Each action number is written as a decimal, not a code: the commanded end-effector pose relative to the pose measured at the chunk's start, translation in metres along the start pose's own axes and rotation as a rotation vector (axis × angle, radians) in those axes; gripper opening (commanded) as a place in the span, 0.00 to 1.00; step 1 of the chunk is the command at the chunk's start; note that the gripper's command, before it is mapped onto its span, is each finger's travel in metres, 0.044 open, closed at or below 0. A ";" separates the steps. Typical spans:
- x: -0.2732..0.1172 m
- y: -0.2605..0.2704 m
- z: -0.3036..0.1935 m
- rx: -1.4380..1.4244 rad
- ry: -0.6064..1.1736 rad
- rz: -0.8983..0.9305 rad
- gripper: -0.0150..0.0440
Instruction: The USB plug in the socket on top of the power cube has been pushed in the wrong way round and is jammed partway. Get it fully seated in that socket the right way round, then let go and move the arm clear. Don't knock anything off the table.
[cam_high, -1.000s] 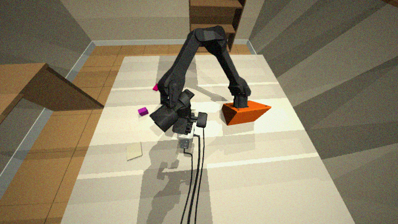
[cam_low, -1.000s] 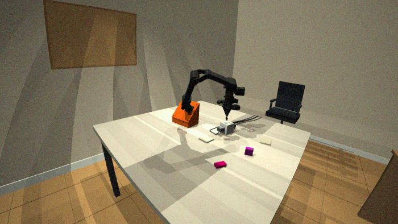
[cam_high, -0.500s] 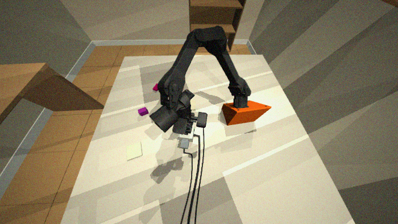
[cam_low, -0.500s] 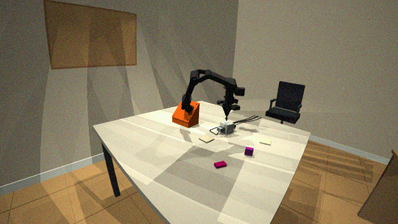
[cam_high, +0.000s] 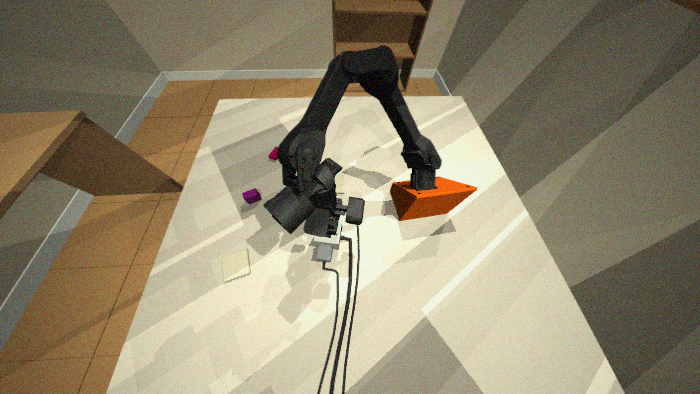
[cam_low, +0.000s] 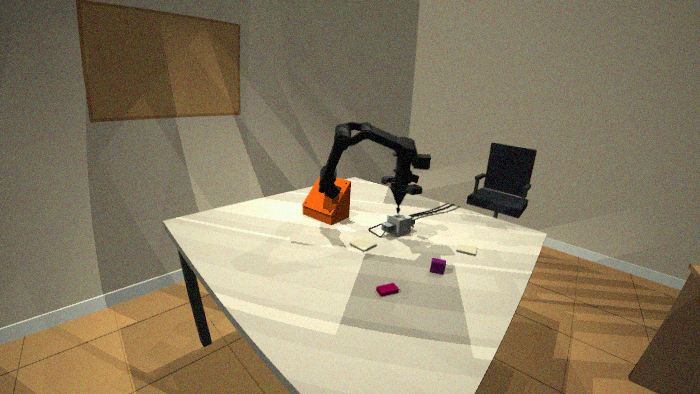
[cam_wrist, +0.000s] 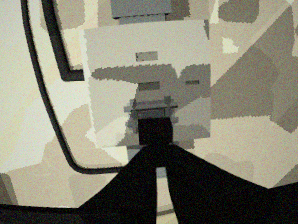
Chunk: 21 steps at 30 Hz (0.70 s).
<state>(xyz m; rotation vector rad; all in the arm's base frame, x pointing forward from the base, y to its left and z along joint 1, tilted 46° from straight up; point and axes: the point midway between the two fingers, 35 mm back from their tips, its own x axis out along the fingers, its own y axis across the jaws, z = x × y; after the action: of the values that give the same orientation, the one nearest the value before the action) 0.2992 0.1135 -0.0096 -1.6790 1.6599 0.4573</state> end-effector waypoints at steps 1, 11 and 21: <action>0.001 0.000 0.000 -0.006 0.004 -0.002 0.25; 0.002 0.000 -0.001 -0.010 0.008 -0.003 0.25; 0.003 0.000 -0.001 -0.015 0.013 -0.003 0.25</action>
<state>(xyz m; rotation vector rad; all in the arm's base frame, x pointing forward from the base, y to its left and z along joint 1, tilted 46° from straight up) 0.2992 0.1109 -0.0106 -1.6905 1.6669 0.4579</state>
